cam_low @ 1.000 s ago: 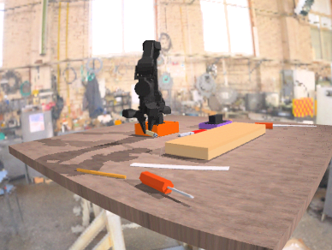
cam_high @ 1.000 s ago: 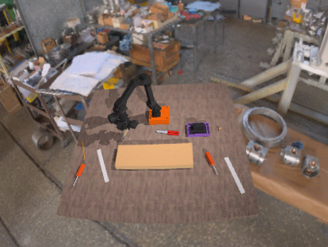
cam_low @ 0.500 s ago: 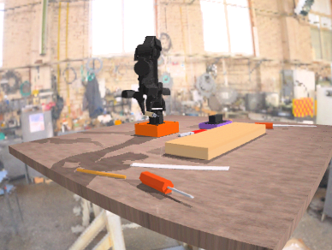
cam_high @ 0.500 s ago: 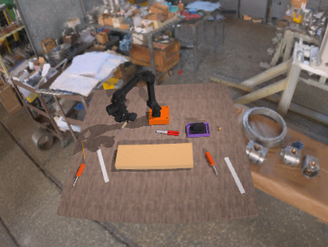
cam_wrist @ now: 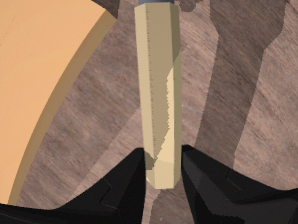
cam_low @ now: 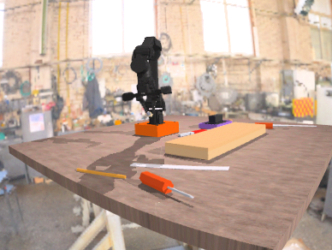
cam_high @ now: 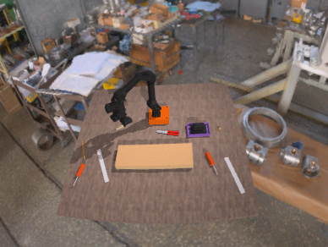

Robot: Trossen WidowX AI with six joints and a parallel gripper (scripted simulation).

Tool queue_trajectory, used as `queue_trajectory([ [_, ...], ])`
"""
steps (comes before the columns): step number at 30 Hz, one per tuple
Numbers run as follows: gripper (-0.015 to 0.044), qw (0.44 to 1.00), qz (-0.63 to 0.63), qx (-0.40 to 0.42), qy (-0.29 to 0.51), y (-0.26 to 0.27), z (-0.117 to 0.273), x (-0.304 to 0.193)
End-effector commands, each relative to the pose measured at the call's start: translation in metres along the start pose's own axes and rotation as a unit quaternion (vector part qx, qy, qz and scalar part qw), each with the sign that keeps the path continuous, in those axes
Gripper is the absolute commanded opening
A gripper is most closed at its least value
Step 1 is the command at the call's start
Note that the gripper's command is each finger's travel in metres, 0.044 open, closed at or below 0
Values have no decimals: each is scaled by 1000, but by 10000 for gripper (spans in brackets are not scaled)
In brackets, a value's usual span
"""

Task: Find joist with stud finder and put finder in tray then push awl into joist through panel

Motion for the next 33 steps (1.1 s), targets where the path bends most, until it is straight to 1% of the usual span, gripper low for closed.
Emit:
queue_trajectory([
  [1, 0, 997, -65, 20, -28, 2, 0, 7],
  [8, 0, 978, -183, 63, -70, 5, 0, 21],
  [16, 0, 937, -309, 123, -105, 8, 4, 36],
  [24, 0, 879, -419, 191, -124, 11, 10, 49],
  [33, 0, 798, -525, 271, -123, 14, 20, 61],
])
Point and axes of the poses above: the point midway between the two fingers, 35 mm back from their tips, its own z axis back along the fingers, its own y axis across the jaws, x = y × z, the point moved 2 cm from there along z, back along the fingers, and after that the axes turned 6 degrees about z, right-handed, at the moved point
